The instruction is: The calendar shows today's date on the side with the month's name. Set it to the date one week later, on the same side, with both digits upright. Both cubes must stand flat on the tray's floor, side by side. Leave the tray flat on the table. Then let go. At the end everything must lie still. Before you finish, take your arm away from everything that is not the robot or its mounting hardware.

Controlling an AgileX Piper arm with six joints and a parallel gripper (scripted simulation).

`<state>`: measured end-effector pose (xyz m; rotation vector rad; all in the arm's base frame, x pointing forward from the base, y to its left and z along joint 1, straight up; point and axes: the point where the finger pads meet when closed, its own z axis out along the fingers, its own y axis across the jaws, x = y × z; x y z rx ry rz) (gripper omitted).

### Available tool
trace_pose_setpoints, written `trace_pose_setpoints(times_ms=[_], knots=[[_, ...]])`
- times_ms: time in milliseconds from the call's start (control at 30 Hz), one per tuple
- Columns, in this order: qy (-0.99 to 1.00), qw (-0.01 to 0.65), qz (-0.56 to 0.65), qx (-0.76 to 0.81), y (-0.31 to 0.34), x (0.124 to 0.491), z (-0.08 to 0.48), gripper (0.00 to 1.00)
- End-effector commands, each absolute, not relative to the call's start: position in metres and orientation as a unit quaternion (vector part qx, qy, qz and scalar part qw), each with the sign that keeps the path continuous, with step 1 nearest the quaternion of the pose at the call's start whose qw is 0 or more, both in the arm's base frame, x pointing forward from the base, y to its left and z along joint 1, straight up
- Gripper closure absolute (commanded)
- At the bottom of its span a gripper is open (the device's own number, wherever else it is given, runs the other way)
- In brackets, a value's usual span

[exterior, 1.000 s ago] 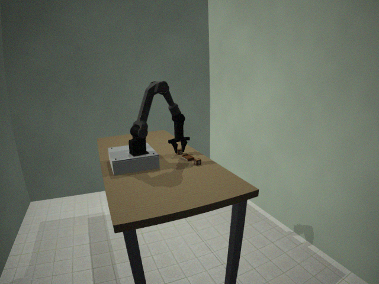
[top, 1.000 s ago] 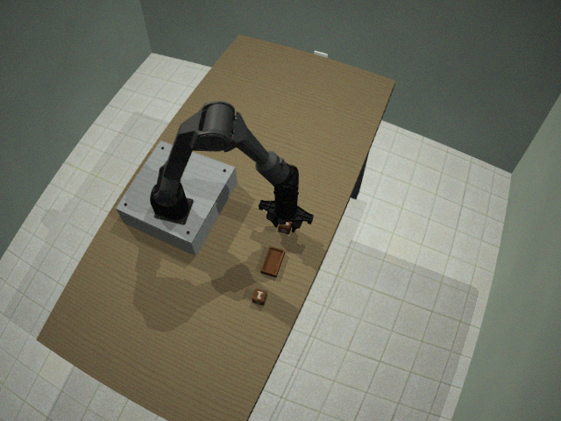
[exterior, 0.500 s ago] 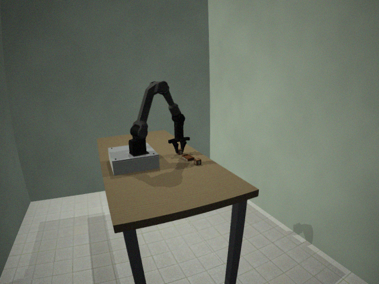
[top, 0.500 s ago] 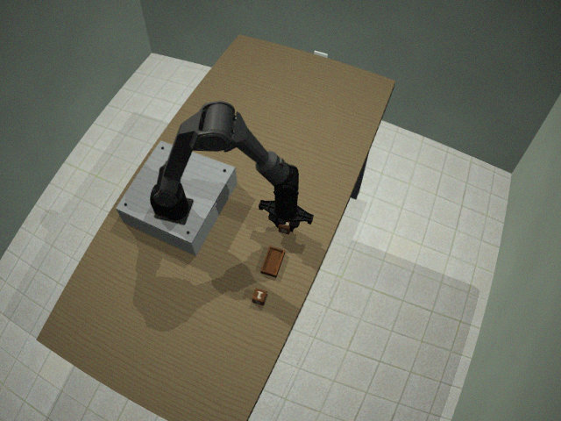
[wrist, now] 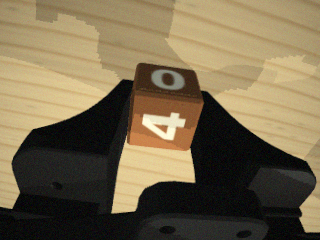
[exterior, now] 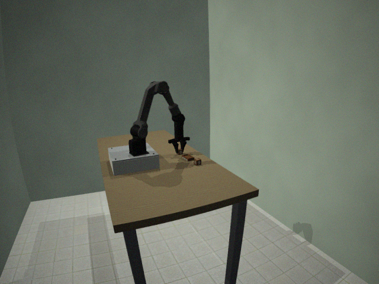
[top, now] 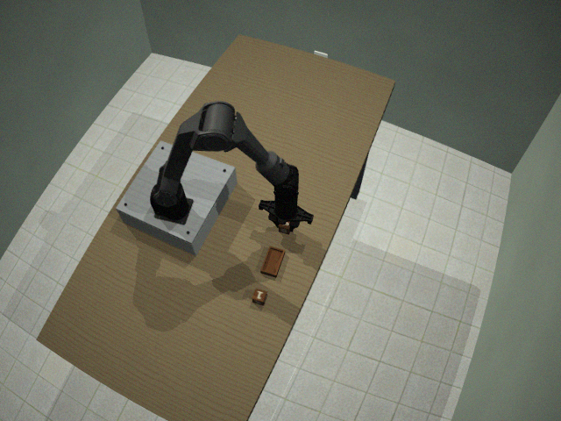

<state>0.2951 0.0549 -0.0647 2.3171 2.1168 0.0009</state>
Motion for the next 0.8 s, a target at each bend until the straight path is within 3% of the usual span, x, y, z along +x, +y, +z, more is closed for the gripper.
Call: trace_pose_setpoints(times_ms=[0,433,767], knots=[[0.674,0.001,-0.001,0.739,0.055,0.295,-0.065,0.64],[0.674,0.003,0.001,0.739,0.055,0.296,-0.060,0.64],[0.674,0.003,0.002,0.738,0.055,0.296,0.003,0.64]])
